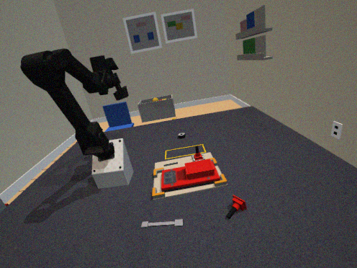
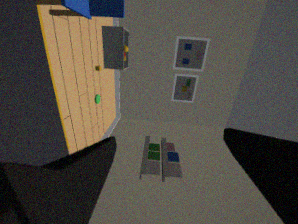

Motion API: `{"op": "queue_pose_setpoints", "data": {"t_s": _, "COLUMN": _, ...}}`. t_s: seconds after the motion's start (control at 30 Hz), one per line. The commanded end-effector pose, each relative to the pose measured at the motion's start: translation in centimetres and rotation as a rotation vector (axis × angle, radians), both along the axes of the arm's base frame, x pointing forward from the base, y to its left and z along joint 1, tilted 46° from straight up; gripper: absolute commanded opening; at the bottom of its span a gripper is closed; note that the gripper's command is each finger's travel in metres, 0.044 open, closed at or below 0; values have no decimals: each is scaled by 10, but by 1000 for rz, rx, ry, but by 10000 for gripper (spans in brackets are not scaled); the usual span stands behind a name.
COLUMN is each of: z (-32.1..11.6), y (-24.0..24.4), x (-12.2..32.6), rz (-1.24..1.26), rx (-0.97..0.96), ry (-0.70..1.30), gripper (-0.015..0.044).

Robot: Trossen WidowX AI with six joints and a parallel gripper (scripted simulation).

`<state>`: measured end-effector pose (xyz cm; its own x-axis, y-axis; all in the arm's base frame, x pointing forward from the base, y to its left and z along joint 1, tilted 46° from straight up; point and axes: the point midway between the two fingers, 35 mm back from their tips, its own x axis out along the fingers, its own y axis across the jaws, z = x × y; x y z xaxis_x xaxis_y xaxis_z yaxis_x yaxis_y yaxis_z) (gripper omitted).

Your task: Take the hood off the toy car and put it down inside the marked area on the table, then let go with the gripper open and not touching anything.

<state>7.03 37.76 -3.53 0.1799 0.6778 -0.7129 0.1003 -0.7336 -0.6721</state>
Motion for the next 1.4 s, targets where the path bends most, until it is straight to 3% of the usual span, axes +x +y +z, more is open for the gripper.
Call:
{"op": "queue_pose_setpoints", "data": {"t_s": 0.0, "z": 1, "y": -1, "x": 21, "rz": -102, "rx": -12, "ry": 27, "gripper": 440}}
{"op": "queue_pose_setpoints", "data": {"t_s": 0.33, "z": 0, "y": -38, "x": 115, "rz": -616, "rx": -71, "ry": 150, "gripper": 440}}
{"op": "queue_pose_setpoints", "data": {"t_s": 0.73, "z": 3, "y": -122, "x": 207, "rz": -1318, "rx": -84, "ry": 276, "gripper": 440}}
{"op": "queue_pose_setpoints", "data": {"t_s": 1.03, "z": 14, "y": -202, "x": 252, "rz": -1834, "rx": -45, "ry": 304, "gripper": 440}}
{"op": "queue_pose_setpoints", "data": {"t_s": 1.37, "z": 36, "y": -294, "x": 274, "rz": -2330, "rx": 28, "ry": 274, "gripper": 440}}
